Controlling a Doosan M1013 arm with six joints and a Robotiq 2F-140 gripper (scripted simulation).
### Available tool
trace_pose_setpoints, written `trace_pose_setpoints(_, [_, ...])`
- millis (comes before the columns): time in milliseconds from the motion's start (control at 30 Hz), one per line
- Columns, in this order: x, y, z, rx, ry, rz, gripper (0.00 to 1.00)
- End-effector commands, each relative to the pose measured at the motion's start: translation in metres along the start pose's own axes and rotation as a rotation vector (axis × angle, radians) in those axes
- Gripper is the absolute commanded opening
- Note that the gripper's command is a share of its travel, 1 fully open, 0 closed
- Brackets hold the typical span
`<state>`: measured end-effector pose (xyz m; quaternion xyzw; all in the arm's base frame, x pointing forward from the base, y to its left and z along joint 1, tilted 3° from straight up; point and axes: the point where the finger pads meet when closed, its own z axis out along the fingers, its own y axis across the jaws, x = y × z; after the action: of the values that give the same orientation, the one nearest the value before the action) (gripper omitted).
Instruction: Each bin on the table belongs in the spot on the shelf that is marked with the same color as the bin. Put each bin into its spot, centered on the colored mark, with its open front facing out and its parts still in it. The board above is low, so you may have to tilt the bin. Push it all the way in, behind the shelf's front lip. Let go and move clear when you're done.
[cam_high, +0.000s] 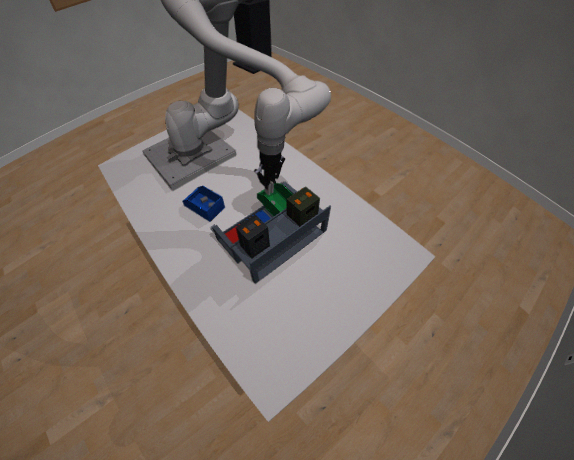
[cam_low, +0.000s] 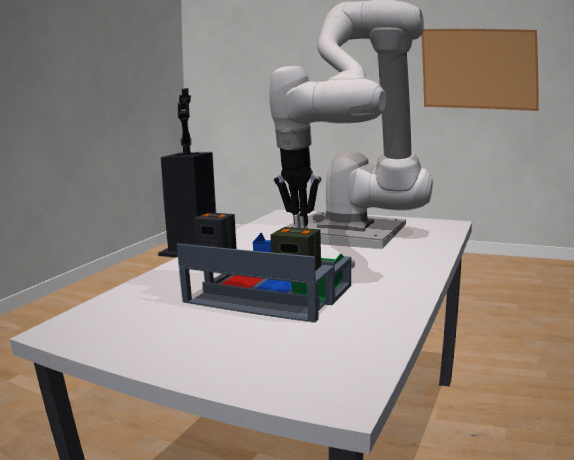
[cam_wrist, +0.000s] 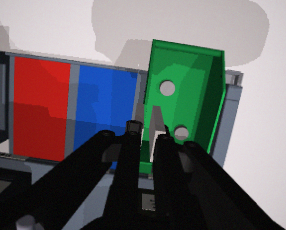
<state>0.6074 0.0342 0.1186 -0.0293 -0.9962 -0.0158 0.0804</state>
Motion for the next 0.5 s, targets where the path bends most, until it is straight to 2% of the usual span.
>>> trace_pose_setpoints(0, [0.000, 0.000, -0.003, 0.000, 0.000, 0.000, 0.15])
trace_pose_setpoints(467, [0.002, 0.000, -0.013, 0.000, 0.000, 0.000, 0.15])
